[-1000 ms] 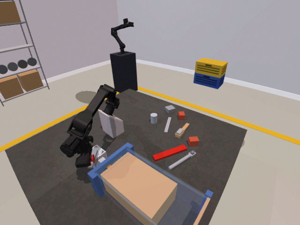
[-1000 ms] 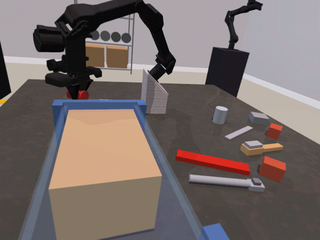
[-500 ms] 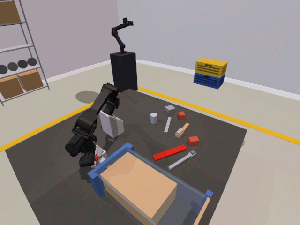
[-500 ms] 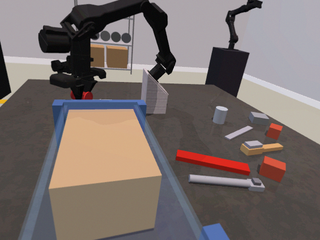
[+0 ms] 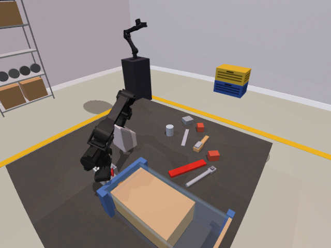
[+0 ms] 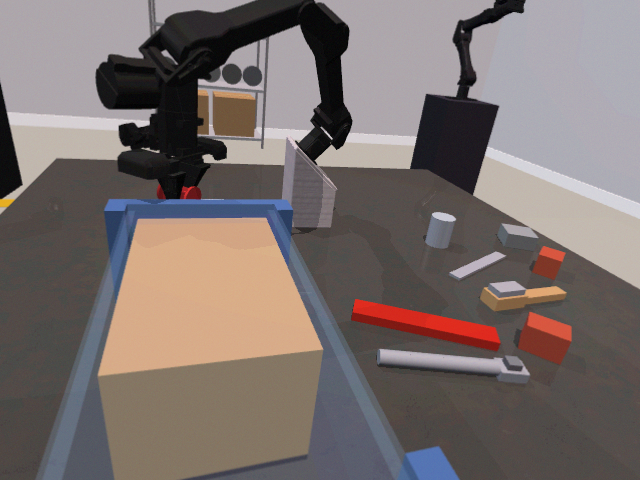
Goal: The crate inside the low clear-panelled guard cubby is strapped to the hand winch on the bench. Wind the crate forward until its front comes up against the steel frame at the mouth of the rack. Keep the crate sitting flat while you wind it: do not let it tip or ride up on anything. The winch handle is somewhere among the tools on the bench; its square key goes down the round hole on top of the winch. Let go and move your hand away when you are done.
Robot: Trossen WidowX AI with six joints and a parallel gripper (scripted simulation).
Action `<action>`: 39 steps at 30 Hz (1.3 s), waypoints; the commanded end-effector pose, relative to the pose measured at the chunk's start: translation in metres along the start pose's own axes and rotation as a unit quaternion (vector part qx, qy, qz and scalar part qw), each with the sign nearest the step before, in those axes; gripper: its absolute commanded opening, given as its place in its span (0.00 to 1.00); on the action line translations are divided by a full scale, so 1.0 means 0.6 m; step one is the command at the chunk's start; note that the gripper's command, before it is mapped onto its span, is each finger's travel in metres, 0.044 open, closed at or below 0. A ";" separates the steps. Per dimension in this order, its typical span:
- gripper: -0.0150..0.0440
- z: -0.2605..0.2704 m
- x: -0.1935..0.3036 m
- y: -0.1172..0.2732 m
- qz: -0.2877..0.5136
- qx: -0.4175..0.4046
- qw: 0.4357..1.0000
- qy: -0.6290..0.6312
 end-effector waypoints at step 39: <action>0.25 -0.075 0.091 -0.003 0.013 0.011 1.000 0.001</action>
Point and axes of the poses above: the point midway between the two fingers, 35 mm back from their tips, its own y axis back along the fingers, its own z axis across the jaws, x = y × z, the point moved 10 cm from there along y, back along the fingers, and after that the axes turned 2 degrees about -y, right-handed, at the moved point
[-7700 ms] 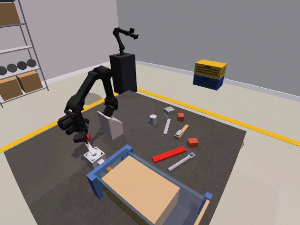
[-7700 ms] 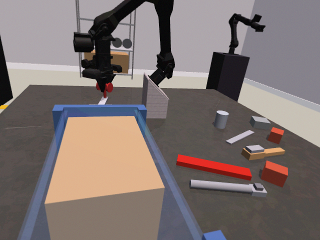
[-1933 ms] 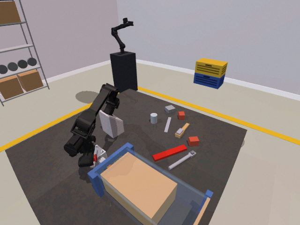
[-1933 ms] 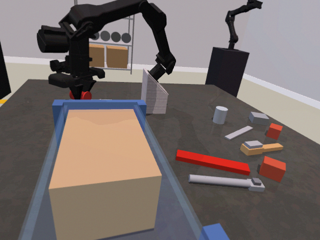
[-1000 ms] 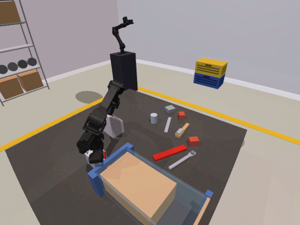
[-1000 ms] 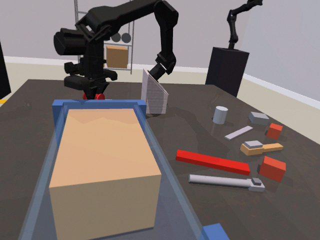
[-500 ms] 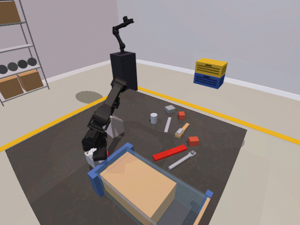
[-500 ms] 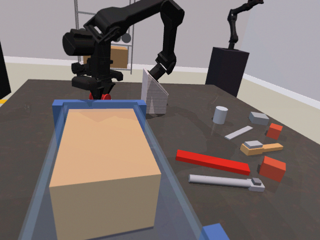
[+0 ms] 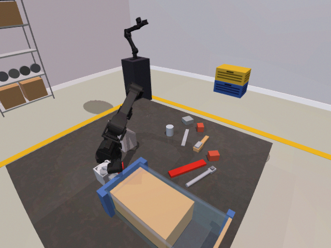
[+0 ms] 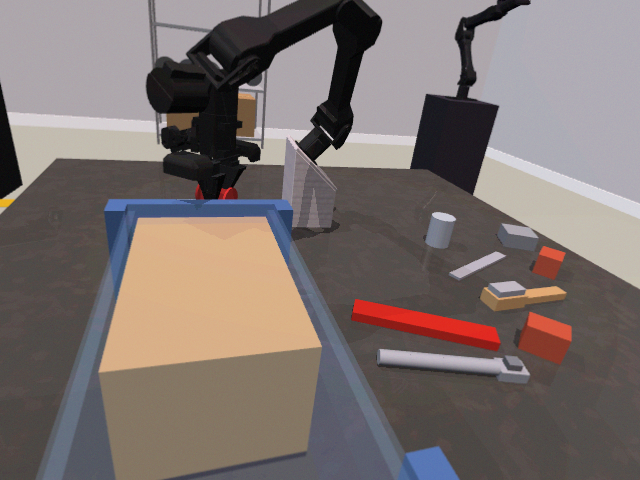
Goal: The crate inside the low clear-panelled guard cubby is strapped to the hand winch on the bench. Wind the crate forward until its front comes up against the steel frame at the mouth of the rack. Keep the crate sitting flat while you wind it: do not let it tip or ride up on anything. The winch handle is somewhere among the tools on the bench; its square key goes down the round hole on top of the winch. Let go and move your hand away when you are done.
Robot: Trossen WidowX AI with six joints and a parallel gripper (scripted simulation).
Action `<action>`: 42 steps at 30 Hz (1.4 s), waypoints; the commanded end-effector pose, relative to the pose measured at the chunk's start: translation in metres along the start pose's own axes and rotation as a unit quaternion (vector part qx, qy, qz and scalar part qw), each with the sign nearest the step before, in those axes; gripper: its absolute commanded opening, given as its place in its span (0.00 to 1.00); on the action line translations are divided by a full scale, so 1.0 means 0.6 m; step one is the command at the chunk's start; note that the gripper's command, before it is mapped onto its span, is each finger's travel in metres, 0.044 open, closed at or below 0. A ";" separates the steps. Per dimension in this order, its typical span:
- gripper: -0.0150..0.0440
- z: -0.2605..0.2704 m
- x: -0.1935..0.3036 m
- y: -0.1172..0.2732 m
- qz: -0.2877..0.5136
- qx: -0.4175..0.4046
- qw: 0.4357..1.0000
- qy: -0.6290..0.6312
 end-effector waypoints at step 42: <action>0.25 -0.116 0.031 -0.003 0.008 0.014 1.000 -0.005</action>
Point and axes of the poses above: the point midway between the two fingers, 35 mm back from their tips, its own y axis back along the fingers, its own z axis across the jaws, x = y × z, the point moved 10 cm from there along y, back along the fingers, and after that the axes turned 2 degrees about -y, right-handed, at the moved point
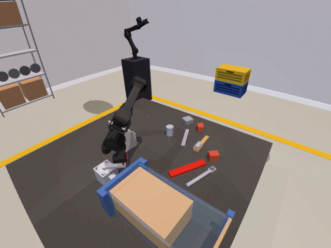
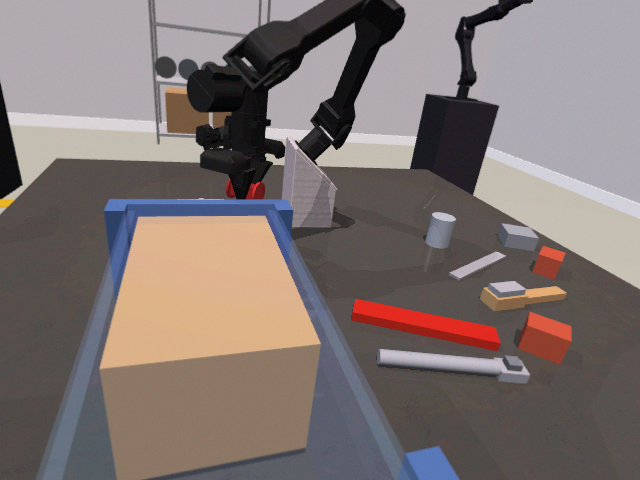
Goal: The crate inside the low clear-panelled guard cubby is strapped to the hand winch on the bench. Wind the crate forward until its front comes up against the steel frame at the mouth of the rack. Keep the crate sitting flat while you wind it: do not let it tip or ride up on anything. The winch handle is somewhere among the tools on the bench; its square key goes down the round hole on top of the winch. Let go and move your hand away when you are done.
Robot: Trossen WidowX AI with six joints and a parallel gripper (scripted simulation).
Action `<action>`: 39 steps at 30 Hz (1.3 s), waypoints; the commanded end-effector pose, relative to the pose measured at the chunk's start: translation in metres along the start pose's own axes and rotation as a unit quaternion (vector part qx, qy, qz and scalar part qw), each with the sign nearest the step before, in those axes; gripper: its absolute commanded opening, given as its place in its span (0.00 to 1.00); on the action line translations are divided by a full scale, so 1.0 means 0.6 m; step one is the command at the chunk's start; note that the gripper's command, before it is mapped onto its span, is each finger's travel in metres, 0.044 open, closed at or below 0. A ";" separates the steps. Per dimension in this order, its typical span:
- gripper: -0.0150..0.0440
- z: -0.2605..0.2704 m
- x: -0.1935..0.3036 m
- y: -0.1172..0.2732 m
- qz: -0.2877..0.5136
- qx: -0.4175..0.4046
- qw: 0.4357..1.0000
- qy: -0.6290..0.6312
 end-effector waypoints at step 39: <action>0.25 -0.107 -0.040 -0.001 0.001 0.015 1.000 -0.008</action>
Point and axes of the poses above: the point midway between the two fingers, 35 mm back from their tips, its own y axis back along the fingers, its own z axis across the jaws, x = y × z, the point moved 10 cm from there along y, back along the fingers, and after that the axes turned 2 degrees about -y, right-handed, at the moved point
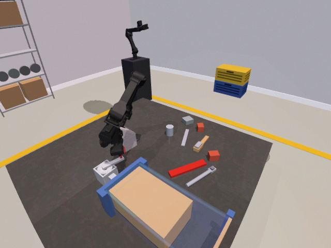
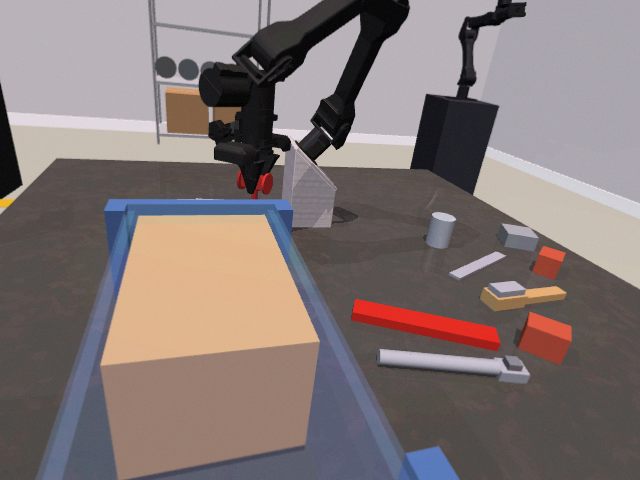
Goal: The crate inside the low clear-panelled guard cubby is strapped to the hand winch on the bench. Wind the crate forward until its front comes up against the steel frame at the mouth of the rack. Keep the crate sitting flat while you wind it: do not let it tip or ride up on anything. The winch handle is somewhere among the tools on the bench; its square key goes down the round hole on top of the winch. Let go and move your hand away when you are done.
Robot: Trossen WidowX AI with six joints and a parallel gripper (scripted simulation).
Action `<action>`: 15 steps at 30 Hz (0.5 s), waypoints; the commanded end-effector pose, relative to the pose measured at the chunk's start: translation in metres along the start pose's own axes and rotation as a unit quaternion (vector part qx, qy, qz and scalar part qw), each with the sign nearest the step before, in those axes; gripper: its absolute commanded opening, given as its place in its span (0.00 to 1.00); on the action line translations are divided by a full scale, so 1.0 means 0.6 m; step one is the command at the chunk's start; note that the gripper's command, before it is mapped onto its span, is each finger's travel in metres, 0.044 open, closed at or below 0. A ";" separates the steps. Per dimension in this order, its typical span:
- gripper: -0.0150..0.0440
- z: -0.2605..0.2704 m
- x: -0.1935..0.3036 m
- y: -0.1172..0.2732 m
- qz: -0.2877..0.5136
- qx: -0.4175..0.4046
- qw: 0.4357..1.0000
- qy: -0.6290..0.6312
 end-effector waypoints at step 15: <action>0.25 -0.045 -0.040 -0.001 -0.010 0.013 1.000 -0.011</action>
Point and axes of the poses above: the point midway between the two fingers, 35 mm back from their tips, its own y axis back along the fingers, its own z axis across the jaws, x = y × z, the point moved 10 cm from there along y, back along the fingers, and after that the axes turned 2 degrees about -y, right-handed, at the moved point
